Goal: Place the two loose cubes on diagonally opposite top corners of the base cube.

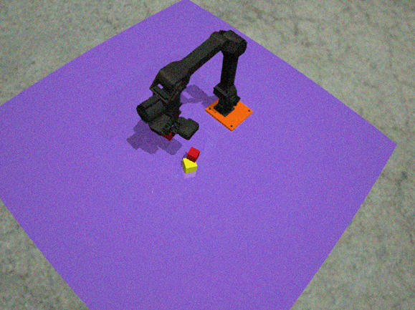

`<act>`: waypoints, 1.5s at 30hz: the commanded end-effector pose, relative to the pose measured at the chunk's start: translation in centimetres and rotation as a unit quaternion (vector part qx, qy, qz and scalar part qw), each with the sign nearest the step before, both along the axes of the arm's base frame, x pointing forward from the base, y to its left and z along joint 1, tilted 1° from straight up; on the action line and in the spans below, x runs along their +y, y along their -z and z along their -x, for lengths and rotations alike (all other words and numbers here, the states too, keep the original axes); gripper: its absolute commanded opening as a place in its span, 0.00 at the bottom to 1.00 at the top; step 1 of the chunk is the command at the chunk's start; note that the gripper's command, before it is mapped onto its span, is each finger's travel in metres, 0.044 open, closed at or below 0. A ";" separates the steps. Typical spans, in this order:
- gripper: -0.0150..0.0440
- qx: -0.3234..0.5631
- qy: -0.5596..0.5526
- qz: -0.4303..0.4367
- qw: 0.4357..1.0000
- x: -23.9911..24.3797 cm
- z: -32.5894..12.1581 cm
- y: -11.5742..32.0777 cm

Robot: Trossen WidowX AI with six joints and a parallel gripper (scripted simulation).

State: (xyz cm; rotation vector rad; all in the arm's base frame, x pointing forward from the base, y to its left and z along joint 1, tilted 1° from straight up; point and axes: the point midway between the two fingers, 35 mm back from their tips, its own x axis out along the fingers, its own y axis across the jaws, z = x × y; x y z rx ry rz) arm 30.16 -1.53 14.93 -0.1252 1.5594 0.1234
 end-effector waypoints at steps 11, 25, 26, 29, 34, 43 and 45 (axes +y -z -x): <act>0.43 -0.002 -0.023 -0.003 1.000 4.5 -1.2 0.0; 0.43 -0.002 -0.047 -0.005 0.999 9.0 -1.5 0.1; 0.43 -0.002 -0.048 -0.005 0.999 9.3 -1.5 0.1; 0.43 -0.002 -0.053 -0.005 0.999 10.3 -1.5 0.2; 0.43 -0.002 -0.054 -0.005 0.999 10.5 -1.5 0.4; 0.43 -0.002 -0.054 -0.005 0.999 10.5 -1.3 3.0; 0.43 -0.002 -0.054 -0.005 0.999 10.5 -1.3 3.2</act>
